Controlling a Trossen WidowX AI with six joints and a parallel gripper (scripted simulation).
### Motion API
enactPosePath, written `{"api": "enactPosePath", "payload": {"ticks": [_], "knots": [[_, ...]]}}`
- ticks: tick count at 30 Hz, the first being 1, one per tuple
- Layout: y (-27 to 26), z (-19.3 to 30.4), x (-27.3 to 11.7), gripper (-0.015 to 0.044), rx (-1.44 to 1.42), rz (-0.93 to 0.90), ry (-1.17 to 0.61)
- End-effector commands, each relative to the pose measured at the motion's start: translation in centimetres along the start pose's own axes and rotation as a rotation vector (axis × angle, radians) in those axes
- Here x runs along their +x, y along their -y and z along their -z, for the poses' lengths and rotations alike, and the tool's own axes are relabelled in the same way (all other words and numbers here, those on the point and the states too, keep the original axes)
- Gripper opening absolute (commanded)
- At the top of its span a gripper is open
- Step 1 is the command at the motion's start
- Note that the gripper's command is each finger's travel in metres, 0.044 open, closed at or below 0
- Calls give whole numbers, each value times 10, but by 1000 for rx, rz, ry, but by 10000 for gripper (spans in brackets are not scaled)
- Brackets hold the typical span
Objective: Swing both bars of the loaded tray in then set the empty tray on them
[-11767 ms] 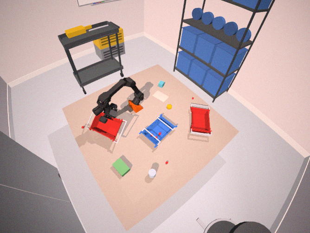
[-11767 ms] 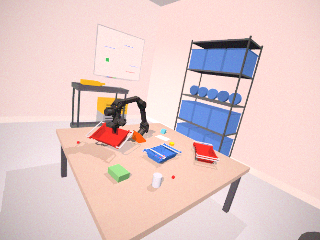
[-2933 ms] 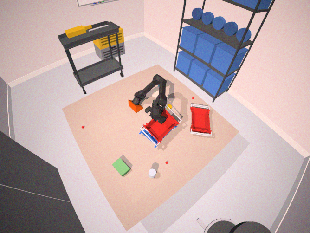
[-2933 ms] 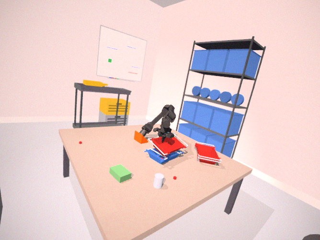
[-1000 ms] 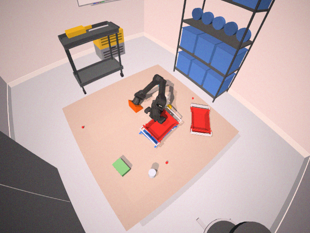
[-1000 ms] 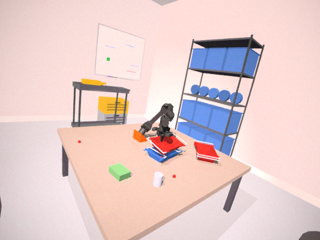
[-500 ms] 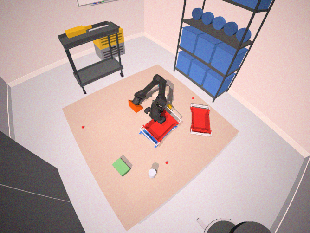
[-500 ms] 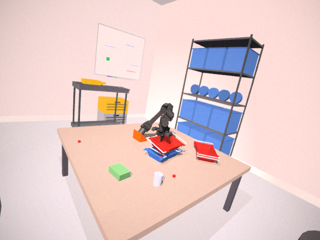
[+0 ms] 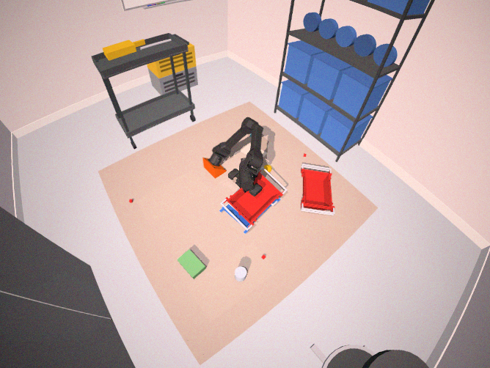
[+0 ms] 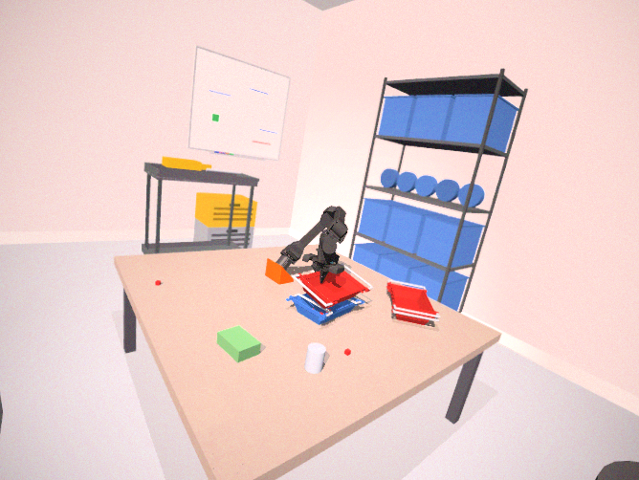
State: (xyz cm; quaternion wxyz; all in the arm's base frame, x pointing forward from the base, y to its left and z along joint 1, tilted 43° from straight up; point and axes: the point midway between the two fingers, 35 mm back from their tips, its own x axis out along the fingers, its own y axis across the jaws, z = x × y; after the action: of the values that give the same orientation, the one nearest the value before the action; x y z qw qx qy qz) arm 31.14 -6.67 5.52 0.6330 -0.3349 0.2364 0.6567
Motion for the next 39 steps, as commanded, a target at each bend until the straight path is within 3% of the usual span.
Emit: {"api": "enactPosePath", "payload": {"ticks": [1, 39], "knots": [[-5, 2, 6, 0, 14, -32, -3], [-8, 4, 13, 0, 14, -32, -3]]}}
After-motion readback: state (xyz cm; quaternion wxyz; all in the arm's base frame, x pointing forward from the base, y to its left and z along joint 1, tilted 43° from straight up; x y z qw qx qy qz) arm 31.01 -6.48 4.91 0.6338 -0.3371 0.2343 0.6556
